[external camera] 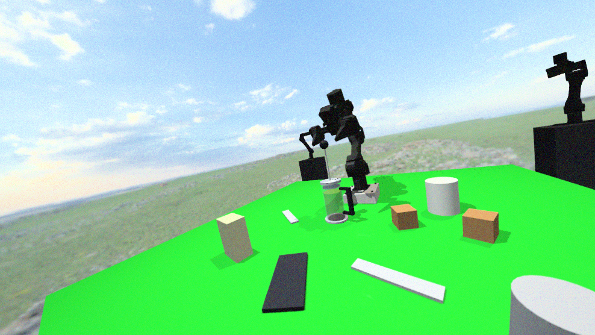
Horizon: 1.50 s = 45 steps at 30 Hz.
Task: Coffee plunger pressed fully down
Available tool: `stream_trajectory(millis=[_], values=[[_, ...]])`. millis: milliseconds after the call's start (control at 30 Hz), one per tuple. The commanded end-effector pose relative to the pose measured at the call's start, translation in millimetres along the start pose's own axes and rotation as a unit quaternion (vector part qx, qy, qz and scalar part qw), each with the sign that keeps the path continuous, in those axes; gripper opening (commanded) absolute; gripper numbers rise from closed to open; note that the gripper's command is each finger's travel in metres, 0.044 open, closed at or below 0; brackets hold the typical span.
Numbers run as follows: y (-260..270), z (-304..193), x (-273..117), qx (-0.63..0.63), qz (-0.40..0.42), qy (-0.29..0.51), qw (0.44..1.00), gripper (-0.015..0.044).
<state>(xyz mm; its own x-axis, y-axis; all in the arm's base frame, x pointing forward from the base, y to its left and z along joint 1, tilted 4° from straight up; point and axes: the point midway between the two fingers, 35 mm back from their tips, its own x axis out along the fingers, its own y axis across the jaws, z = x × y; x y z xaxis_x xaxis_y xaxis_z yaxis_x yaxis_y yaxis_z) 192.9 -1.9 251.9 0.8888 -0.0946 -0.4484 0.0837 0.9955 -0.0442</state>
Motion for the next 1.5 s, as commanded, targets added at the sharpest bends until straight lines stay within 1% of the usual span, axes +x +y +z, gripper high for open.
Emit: stream_trajectory(millis=[0,33,433,833,1467], values=[[-0.3,-1.2,5.7,-0.003,0.001,0.002,1.000,0.0440],[-0.4,-1.2,5.9,-0.003,0.001,0.002,1.000,0.0440],[-0.4,-1.2,5.9,-0.003,0.001,0.002,1.000,0.0125],[-0.4,-2.5,6.7,-0.003,0.001,0.002,1.000,0.0123],[-0.5,-26.9,21.4,-0.003,0.001,0.002,1.000,0.0123]])
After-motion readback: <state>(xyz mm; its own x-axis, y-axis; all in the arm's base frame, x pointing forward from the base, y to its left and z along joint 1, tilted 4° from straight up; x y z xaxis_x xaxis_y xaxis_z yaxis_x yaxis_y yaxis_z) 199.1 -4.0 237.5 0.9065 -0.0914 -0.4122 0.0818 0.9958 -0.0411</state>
